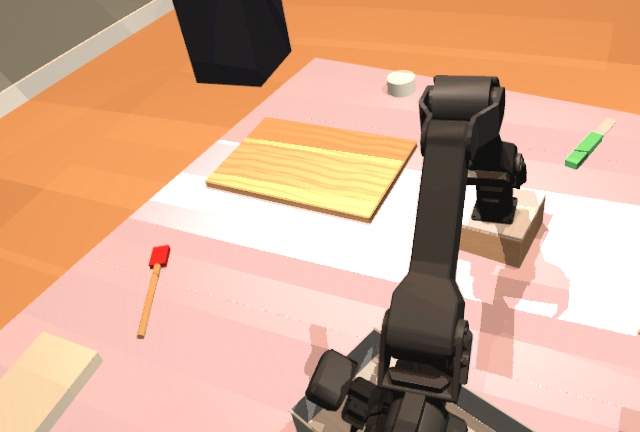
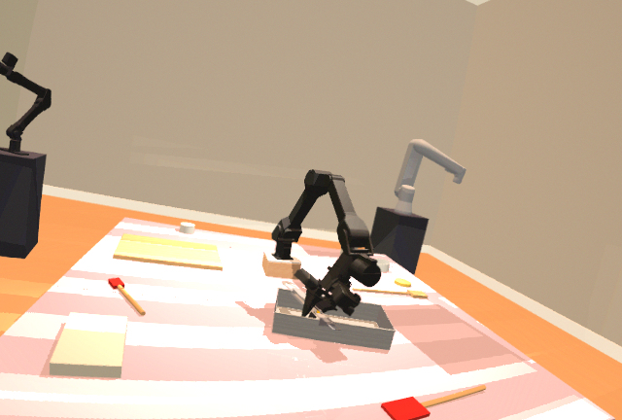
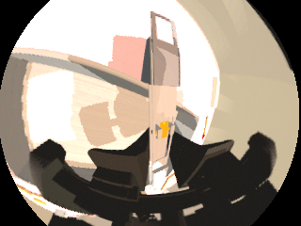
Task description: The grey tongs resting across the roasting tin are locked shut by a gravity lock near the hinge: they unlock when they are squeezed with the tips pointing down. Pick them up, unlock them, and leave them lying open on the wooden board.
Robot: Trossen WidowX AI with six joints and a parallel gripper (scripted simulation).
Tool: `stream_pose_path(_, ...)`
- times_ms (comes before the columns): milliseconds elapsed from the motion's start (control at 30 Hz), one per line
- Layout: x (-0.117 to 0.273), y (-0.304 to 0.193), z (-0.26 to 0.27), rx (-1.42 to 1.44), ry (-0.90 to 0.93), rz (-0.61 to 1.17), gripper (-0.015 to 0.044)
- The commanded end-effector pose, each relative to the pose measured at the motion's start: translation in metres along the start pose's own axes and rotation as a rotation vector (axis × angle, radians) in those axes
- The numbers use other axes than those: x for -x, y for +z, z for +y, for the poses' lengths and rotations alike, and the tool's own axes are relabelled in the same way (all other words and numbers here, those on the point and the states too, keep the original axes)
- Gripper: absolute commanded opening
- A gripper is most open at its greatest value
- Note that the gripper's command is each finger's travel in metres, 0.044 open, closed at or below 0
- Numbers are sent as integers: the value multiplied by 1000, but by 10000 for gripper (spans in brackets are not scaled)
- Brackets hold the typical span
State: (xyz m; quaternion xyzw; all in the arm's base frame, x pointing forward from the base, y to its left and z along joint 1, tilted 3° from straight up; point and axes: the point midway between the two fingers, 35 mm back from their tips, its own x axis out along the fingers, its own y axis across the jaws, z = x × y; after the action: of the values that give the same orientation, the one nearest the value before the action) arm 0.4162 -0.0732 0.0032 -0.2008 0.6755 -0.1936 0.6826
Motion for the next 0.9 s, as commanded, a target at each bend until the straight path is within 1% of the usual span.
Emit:
stream_pose_path(0,1,0,0,-1,0,-1,-11)
stream_pose_path(100,1,0,0,-1,0,-1,-90)
stream_pose_path(167,8,1,-4,0,0,-1,-142)
stream_pose_path(200,15,2,-8,1,0,-1,-150)
stream_pose_path(333,56,2,-32,5,-2,2,-150)
stream_pose_path(400,67,1,-38,6,-2,2,-150)
stream_pose_path(767,67,1,-38,6,-2,2,-150)
stream_pose_path(867,66,0,-38,-7,26,7,-150)
